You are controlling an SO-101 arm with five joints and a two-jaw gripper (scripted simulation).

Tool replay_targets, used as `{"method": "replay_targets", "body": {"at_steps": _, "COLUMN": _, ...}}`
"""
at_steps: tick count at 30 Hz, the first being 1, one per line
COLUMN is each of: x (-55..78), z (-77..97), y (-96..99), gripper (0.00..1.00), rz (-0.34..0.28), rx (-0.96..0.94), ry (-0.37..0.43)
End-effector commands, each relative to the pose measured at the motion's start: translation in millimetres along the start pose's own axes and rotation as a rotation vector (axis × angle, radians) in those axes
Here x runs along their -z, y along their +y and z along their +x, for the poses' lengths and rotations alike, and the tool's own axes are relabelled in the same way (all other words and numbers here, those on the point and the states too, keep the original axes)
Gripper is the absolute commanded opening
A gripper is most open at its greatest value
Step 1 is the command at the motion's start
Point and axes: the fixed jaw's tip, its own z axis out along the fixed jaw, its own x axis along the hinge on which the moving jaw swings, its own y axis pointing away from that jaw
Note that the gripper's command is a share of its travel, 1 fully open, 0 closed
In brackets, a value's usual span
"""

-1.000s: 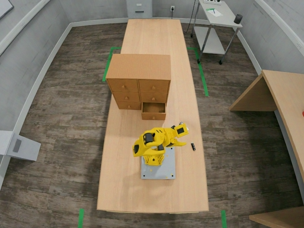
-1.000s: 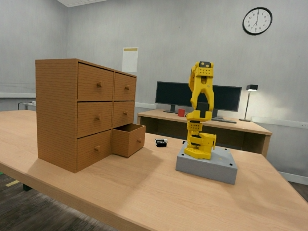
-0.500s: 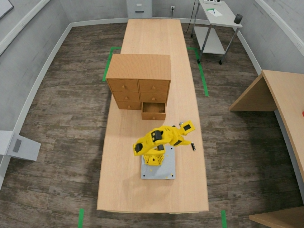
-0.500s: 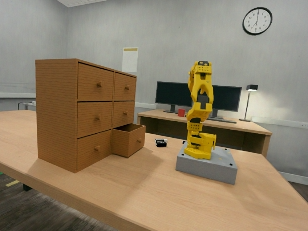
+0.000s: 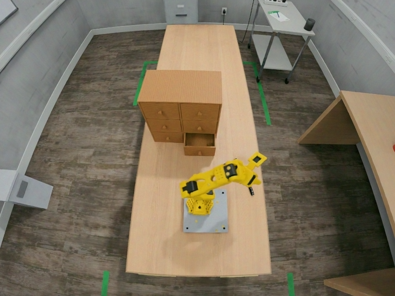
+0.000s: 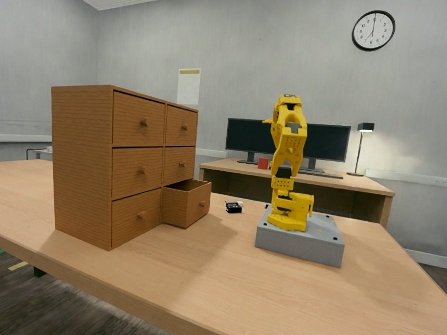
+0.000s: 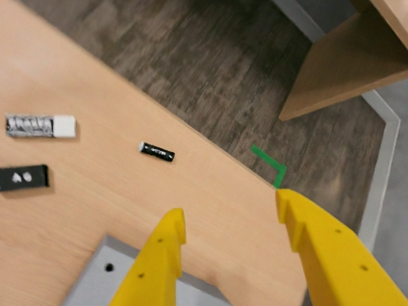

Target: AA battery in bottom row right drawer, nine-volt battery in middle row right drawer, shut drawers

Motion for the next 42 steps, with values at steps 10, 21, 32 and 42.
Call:
{"method": "replay_targets", "body": {"at_steps": 10, "x": -49.8, "z": 1.7, "y": -3.2, "gripper": 0.21, "rz": -0.151, "rx": 0.332, "ry": 0.159}}
{"method": "replay_targets", "body": {"at_steps": 21, "x": -103.4, "z": 21.4, "y": 7.5, "gripper": 0.21, "rz": -0.368, "rx": 0.657, "ry": 0.269}}
{"method": "replay_targets", "body": {"at_steps": 32, "x": -143.8, "z": 49.1, "y": 24.1, "gripper": 0.21, "rz": -0.580, "rx": 0.910, "ry": 0.311}}
{"method": "replay_targets", "body": {"at_steps": 42, "x": -151.5, "z": 56.2, "y": 28.5, "gripper": 0.21, "rz": -0.628, "rx": 0.960, "ry": 0.313}}
